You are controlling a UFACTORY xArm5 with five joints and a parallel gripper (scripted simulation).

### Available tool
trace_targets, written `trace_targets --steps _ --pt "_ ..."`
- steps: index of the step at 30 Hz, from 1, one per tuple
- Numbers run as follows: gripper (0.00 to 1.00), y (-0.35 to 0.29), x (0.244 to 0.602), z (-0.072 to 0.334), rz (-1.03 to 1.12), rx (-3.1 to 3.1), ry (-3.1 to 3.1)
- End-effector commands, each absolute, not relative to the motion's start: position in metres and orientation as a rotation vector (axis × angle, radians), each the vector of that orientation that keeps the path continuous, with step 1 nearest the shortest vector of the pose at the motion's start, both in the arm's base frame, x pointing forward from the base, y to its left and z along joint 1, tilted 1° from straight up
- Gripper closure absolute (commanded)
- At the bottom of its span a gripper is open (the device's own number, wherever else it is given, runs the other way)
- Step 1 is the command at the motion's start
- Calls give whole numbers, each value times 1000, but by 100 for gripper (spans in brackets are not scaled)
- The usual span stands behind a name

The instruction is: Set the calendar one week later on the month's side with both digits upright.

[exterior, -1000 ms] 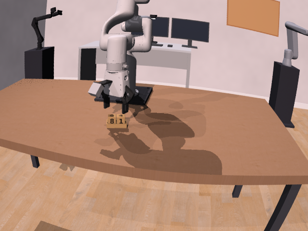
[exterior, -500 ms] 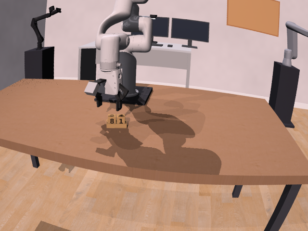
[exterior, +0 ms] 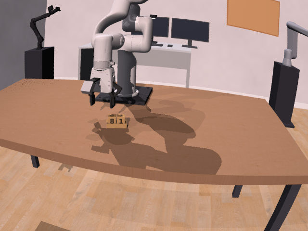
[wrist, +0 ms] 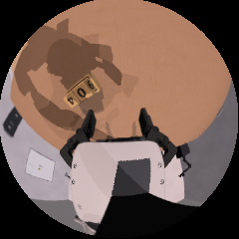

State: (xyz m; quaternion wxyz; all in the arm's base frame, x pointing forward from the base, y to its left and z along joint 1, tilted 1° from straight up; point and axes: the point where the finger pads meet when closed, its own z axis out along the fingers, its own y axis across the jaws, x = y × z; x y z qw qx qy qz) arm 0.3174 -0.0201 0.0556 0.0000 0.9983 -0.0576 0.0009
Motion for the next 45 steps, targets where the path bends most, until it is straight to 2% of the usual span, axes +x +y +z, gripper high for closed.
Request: trace_targets --steps 1,11,29,45 --pt "0 -29 315 57 11 3138 -142" --pt "0 -54 304 57 13 3140 29" --pt "0 -55 303 30 14 3140 30" --pt "0 -55 303 29 14 3140 30"
